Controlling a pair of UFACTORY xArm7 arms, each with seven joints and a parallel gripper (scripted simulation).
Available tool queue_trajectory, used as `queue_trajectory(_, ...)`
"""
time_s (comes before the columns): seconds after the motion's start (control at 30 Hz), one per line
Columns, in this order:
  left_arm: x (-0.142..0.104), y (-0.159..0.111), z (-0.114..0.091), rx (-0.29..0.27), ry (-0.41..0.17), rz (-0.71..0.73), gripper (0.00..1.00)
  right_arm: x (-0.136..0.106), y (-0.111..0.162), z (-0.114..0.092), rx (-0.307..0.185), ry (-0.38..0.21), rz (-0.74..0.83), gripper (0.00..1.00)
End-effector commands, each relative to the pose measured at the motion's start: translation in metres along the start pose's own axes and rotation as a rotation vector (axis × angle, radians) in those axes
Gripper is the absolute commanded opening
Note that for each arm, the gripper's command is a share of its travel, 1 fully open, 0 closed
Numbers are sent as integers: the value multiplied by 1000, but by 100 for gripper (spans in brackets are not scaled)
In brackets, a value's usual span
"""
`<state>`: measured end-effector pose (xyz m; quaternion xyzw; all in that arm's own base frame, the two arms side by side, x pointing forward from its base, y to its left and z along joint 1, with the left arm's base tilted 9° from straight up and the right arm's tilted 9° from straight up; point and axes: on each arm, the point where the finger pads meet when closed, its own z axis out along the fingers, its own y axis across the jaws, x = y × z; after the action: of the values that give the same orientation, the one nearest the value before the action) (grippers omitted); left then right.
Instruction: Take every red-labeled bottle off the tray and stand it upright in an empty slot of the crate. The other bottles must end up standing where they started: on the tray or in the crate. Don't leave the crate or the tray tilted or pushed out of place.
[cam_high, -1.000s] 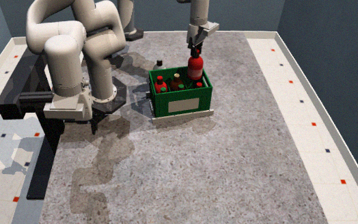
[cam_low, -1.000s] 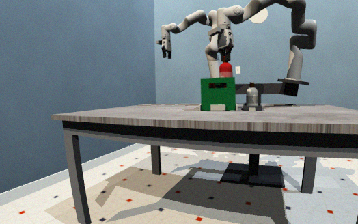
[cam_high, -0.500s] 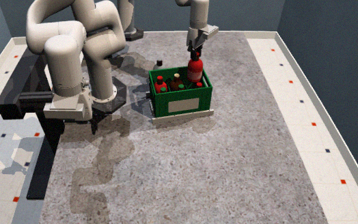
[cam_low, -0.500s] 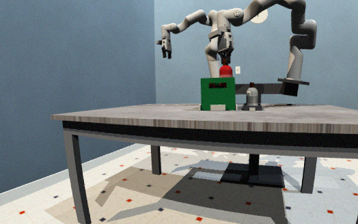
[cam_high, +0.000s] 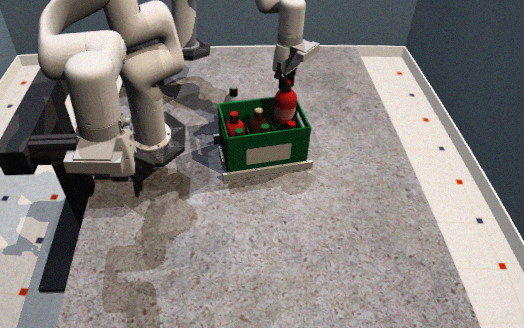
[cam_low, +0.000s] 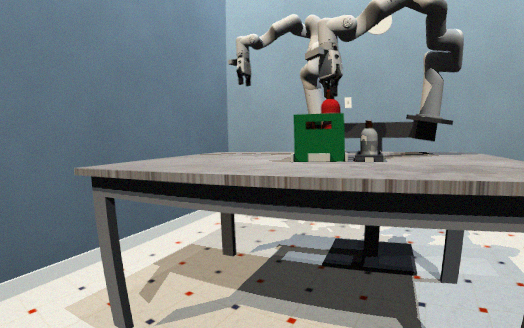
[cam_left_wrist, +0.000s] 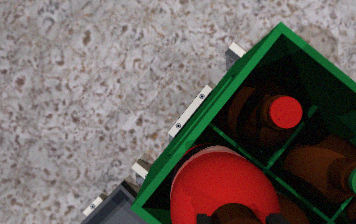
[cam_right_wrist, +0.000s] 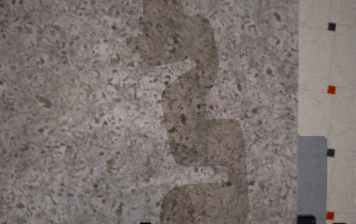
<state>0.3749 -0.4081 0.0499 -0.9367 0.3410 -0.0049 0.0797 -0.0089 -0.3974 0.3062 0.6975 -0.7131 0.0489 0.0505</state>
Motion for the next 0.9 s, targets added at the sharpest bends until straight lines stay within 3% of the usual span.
queue_trajectory(0.0, 1, 1, 0, -1, 5, 0, 0, 1, 0, -1, 1, 4, 0, 100)
queue_trajectory(0.87, 1, 1, 2, -1, 5, 0, 0, 1, 0, -1, 1, 4, 0, 100)
